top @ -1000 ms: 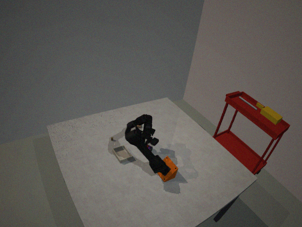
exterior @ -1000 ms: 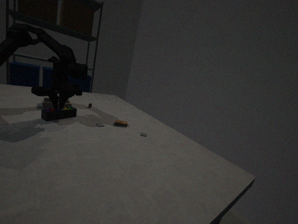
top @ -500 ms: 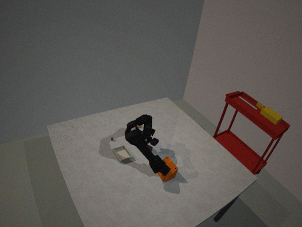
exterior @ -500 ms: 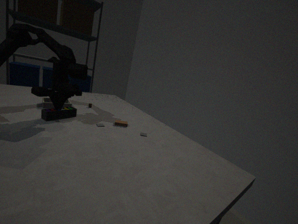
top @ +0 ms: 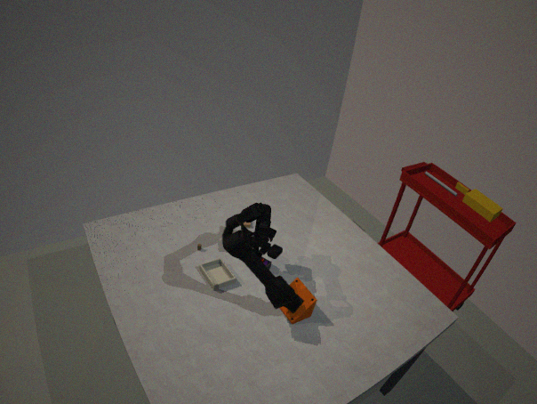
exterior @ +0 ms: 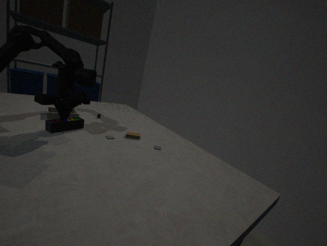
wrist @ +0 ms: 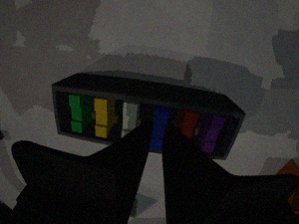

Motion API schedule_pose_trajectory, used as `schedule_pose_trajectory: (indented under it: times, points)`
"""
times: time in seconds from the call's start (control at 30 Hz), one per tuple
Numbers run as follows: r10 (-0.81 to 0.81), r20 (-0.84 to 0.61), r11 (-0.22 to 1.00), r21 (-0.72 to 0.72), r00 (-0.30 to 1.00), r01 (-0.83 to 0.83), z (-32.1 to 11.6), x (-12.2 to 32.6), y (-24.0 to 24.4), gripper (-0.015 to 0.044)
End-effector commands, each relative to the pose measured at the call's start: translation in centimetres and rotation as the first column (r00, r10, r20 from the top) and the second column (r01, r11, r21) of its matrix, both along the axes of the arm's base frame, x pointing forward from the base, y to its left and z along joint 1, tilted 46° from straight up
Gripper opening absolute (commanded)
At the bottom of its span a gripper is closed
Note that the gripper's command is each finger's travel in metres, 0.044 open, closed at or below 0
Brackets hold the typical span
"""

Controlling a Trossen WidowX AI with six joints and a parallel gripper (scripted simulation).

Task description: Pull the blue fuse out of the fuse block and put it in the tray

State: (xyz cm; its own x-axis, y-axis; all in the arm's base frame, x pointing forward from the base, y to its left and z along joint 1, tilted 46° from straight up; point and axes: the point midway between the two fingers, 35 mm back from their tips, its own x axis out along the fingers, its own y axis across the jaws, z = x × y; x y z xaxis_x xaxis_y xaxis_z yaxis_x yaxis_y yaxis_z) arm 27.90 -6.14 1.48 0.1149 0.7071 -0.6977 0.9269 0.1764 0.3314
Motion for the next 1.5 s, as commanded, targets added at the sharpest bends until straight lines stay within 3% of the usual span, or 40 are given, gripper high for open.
schedule_pose_trajectory:
  times: [0.0, 1.47]
  points:
    - [0.003, 0.001, 1.0, -0.002, 1.0, -0.003, 0.2, 0.0, -0.2, 0.0]
    - [0.001, 0.0, 1.0, -0.001, 1.0, -0.001, 1.6, -0.2, -1.7, 0.0]
